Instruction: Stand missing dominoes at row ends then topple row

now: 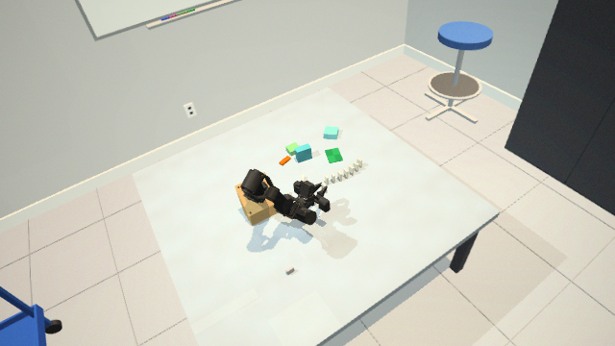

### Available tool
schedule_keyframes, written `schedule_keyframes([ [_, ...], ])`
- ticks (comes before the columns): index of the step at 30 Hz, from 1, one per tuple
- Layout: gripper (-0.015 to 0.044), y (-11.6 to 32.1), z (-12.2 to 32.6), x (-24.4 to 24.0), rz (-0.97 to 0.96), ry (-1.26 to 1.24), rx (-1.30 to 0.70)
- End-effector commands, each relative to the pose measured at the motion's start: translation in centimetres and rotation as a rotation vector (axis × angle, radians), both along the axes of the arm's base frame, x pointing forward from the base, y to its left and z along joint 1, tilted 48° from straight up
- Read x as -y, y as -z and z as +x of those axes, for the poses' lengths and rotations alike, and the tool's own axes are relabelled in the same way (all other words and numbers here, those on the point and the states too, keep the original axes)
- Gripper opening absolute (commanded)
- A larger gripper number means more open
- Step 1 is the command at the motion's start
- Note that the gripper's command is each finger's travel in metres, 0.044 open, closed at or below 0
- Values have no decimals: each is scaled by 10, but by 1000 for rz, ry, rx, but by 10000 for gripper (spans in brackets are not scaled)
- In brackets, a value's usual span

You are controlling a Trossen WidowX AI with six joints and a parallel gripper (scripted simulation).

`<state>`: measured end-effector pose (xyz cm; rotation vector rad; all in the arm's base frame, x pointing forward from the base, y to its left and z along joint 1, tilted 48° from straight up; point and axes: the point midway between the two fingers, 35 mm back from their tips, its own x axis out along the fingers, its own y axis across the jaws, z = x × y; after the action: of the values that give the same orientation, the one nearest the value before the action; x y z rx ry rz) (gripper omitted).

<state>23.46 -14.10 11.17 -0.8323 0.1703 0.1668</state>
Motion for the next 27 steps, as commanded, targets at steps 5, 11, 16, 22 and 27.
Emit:
schedule_keyframes([
  [5,107,12,0,14,2,-2,-4],
  [11,107,21,0,24,3,-2,-4],
  [16,107,29,-1,32,5,-1,-4],
  [22,107,39,-3,41,7,0,-2],
  [27,107,49,-6,48,9,1,0],
])
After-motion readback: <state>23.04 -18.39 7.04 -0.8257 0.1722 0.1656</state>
